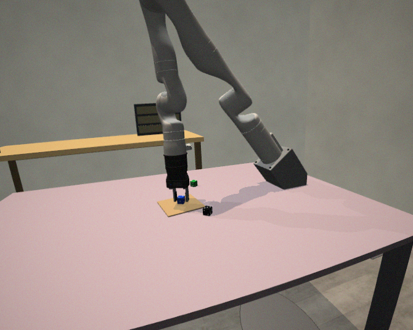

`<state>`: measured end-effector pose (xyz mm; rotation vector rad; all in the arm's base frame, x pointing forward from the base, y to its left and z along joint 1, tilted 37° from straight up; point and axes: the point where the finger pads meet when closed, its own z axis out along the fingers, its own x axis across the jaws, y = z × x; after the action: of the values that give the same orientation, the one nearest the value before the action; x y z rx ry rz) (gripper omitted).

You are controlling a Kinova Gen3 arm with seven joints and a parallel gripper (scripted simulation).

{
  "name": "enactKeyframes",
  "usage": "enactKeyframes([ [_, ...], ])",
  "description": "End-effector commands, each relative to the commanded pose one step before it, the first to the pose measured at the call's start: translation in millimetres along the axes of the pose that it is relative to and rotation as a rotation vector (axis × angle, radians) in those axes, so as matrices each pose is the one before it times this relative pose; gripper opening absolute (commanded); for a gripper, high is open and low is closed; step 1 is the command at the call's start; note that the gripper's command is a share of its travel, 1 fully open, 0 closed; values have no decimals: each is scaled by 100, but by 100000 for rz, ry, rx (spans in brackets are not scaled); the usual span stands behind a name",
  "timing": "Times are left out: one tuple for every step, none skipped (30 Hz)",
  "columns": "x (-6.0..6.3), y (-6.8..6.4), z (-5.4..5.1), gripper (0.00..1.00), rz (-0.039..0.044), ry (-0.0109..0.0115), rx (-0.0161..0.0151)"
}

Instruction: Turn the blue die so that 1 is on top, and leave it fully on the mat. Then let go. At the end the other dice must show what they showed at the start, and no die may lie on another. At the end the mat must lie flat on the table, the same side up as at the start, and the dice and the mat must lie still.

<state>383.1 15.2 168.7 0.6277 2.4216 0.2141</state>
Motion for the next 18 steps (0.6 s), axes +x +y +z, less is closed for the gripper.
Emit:
enactKeyframes([
  [-588,-1247,282,79,2515,-899,2261],
  [2,0,89,79,5,8,-4],
  [-4,0,95,79,-8,-15,7],
  [-1,0,90,79,-3,-5,2],
  [1,0,84,79,1,3,-1],
  [0,0,0,79,0,0,0],
  [0,0,0,79,0,0,0],
  [2,0,79,79,5,9,-4],
  [4,0,72,79,7,13,-6],
  [-4,0,76,79,-6,-13,5],
  [-2,0,69,79,-4,-7,3],
  [-1,0,61,79,-1,-2,1],
  [0,0,53,79,0,1,0],
  [1,0,46,79,1,3,-1],
  [1,0,38,79,2,4,-2],
  [1,0,31,79,2,4,-2],
  [1,0,24,79,2,4,-2],
  [1,0,18,79,2,3,-1],
])
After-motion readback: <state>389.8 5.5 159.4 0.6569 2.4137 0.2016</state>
